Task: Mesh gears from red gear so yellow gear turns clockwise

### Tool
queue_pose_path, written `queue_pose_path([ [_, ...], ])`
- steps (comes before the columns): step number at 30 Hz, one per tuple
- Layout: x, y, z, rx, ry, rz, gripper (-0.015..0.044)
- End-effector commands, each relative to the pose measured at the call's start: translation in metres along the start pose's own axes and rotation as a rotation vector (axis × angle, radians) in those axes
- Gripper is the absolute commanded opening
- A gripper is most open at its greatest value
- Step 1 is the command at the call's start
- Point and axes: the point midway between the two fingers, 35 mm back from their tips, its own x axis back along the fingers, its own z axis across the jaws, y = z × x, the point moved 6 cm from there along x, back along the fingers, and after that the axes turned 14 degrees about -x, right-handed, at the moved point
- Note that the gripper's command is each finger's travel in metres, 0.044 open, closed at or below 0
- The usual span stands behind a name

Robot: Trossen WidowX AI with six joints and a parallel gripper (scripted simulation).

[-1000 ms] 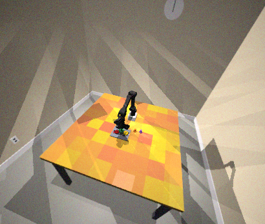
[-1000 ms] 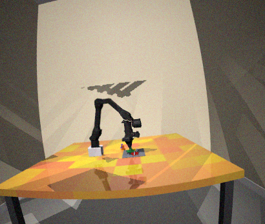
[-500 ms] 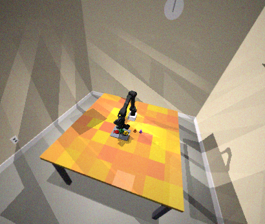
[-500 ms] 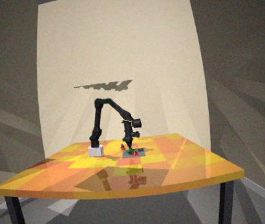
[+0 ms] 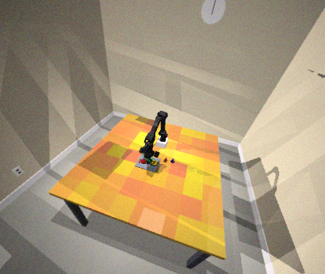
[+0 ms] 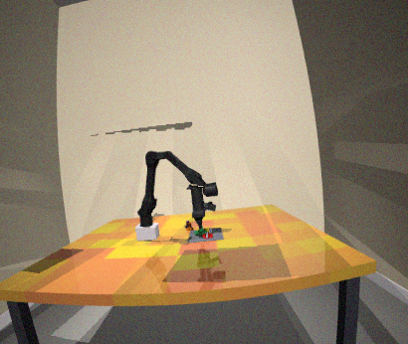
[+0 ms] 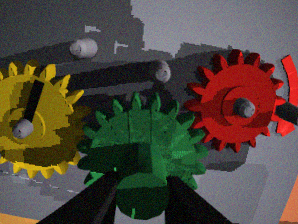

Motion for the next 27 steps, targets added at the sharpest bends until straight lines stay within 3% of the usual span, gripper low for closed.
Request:
queue_pose_path([
  [1, -0.0009, 0.0005, 0.0009, -0.004, -0.002, 0.002, 0.0],
  [18, -0.002, -0.0001, -0.0007, -0.272, -0.002, 0.002, 0.0],
  [27, -0.0025, -0.0001, 0.0014, -0.272, -0.002, 0.002, 0.0],
])
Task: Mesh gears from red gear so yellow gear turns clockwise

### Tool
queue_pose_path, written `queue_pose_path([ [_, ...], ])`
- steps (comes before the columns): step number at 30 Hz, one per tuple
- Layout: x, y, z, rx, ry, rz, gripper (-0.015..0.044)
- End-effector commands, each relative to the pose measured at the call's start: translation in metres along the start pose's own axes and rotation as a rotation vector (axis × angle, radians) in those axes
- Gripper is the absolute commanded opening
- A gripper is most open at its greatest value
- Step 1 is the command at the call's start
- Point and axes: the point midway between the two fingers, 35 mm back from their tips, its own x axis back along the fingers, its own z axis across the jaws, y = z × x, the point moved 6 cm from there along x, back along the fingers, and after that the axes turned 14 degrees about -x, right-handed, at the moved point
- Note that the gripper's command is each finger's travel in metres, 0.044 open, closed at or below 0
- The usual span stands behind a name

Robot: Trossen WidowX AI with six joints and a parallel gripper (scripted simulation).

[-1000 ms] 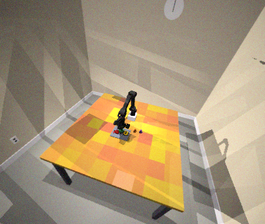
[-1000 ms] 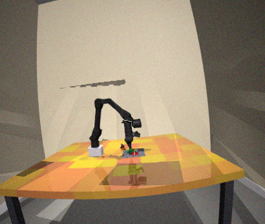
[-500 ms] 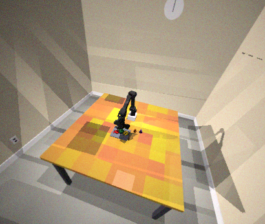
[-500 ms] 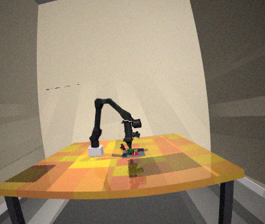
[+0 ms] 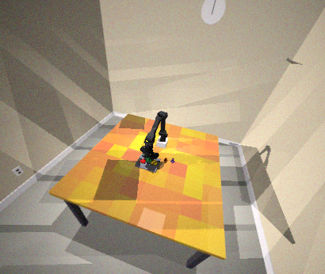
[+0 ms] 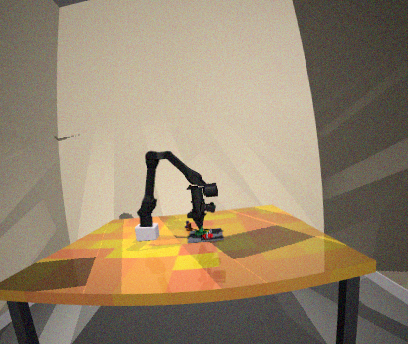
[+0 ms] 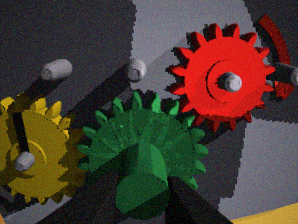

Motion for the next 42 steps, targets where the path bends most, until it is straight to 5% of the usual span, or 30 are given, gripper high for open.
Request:
queue_pose_path([
  [1, -0.0009, -0.0006, 0.0006, 0.02, -0.001, 0.002, 0.0],
  [20, -0.002, 0.0004, 0.0003, 0.297, -0.001, 0.002, 0.0],
  [42, -0.0035, 0.0006, -0.0001, 0.001, -0.001, 0.001, 0.0],
])
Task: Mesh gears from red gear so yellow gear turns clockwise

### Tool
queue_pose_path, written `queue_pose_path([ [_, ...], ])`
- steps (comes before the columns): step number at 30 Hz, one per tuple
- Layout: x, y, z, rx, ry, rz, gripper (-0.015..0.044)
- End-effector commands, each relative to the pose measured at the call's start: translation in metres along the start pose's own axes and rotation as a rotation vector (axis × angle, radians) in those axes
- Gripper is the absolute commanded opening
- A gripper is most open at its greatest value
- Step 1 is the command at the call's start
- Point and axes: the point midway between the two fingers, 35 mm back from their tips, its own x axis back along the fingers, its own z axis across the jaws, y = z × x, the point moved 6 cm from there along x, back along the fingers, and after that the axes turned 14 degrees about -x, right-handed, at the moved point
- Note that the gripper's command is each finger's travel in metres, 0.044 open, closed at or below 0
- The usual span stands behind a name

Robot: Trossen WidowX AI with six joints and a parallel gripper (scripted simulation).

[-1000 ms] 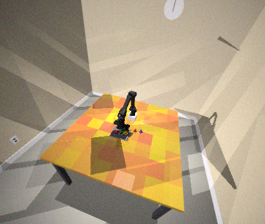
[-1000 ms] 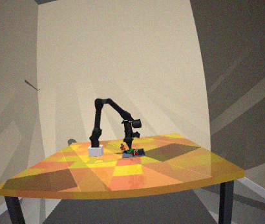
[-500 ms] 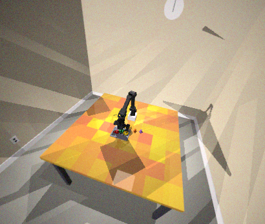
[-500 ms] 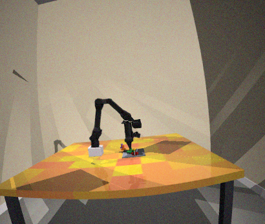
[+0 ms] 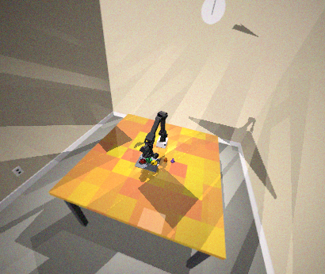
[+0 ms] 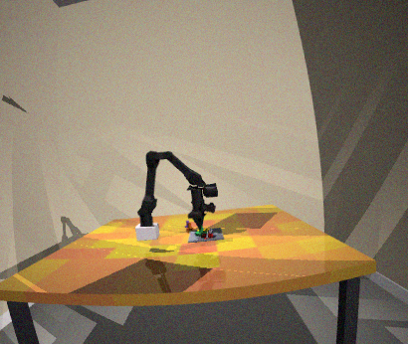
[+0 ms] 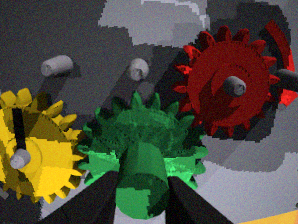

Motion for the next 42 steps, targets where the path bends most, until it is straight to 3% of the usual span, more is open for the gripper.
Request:
queue_pose_path([
  [1, -0.001, 0.0, 0.001, -0.052, -0.002, 0.002, 0.0],
  [24, -0.002, 0.0, 0.001, 0.229, -0.002, 0.002, 0.0],
  [30, 0.0, 0.0, 0.001, 0.161, -0.002, 0.002, 0.014],
  [42, 0.048, 0.0, 0.001, 0.098, -0.002, 0.002, 0.014],
])
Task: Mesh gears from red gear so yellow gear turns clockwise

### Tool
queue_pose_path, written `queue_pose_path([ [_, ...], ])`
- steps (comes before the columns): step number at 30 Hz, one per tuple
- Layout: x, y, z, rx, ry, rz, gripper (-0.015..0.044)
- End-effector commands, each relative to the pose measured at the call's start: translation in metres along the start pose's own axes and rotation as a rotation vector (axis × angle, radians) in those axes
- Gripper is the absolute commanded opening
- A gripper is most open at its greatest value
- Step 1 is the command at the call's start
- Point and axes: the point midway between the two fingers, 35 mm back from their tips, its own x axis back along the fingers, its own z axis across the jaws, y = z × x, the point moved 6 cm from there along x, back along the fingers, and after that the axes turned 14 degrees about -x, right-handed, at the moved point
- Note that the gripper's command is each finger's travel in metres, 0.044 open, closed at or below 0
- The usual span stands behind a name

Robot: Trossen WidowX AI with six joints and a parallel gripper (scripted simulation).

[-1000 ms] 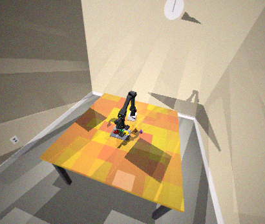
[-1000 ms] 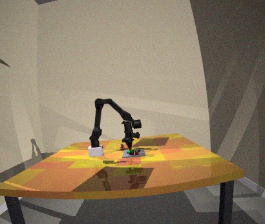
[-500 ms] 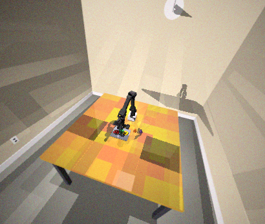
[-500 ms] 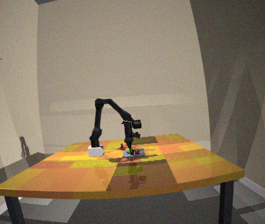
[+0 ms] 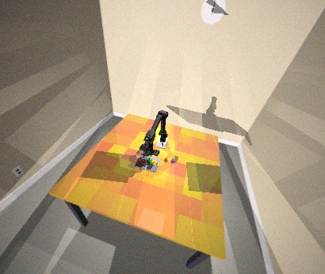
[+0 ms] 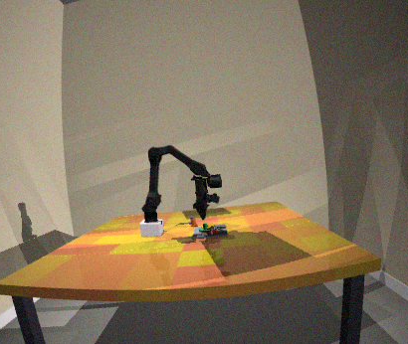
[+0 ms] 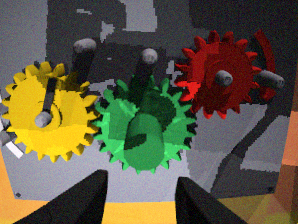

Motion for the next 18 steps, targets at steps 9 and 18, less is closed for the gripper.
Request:
queue_pose_path([
  [9, 0.059, -0.004, -0.001, -0.004, 0.003, -0.014, 0.0324],
  [18, 0.059, -0.004, -0.001, -0.004, 0.003, -0.014, 0.044],
])
